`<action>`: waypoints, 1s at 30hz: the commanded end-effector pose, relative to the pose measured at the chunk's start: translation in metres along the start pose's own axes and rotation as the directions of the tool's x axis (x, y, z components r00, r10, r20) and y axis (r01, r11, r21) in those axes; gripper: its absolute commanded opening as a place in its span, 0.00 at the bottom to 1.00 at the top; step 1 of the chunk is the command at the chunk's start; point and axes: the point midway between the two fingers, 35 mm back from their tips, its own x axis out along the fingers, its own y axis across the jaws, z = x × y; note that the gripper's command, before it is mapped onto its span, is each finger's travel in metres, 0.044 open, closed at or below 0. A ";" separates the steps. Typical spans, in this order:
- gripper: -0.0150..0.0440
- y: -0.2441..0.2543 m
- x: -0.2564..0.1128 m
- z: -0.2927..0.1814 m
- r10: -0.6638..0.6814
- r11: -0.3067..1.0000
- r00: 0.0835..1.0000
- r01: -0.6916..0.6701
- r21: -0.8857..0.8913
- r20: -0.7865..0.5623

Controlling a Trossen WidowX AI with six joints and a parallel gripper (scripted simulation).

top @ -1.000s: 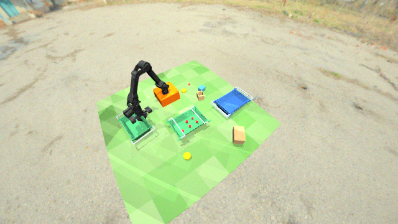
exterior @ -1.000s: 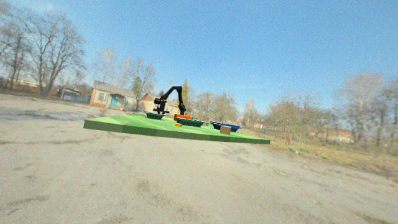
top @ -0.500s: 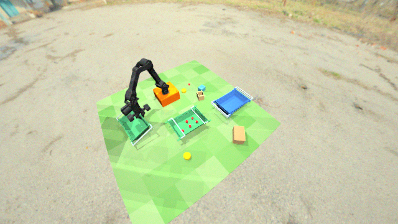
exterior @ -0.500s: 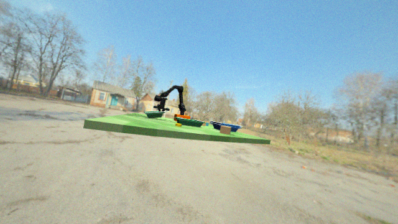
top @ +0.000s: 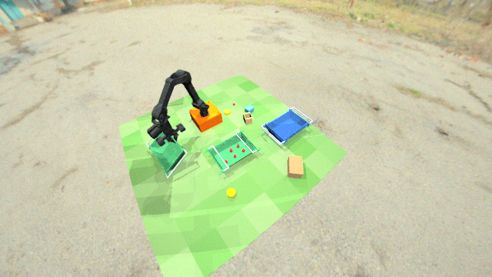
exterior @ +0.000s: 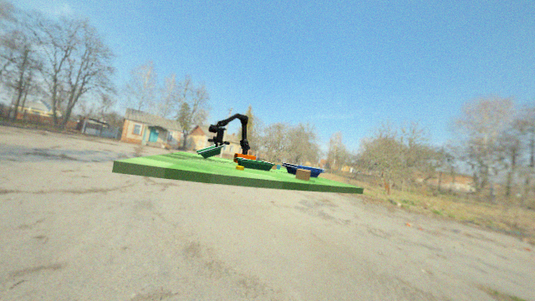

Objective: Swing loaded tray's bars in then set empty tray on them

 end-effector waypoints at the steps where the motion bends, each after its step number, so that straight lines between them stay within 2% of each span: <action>1: 0.25 0.006 -0.009 -0.001 0.028 1.000 1.000 -0.028 0.000 -0.006; 6: 0.25 0.011 -0.023 -0.003 0.029 1.000 1.000 -0.029 0.000 -0.006; 22: 0.25 0.025 -0.102 -0.006 0.031 1.000 1.000 -0.031 0.000 -0.007; 30: 0.25 0.025 -0.105 -0.006 0.031 1.000 1.000 -0.031 0.000 -0.007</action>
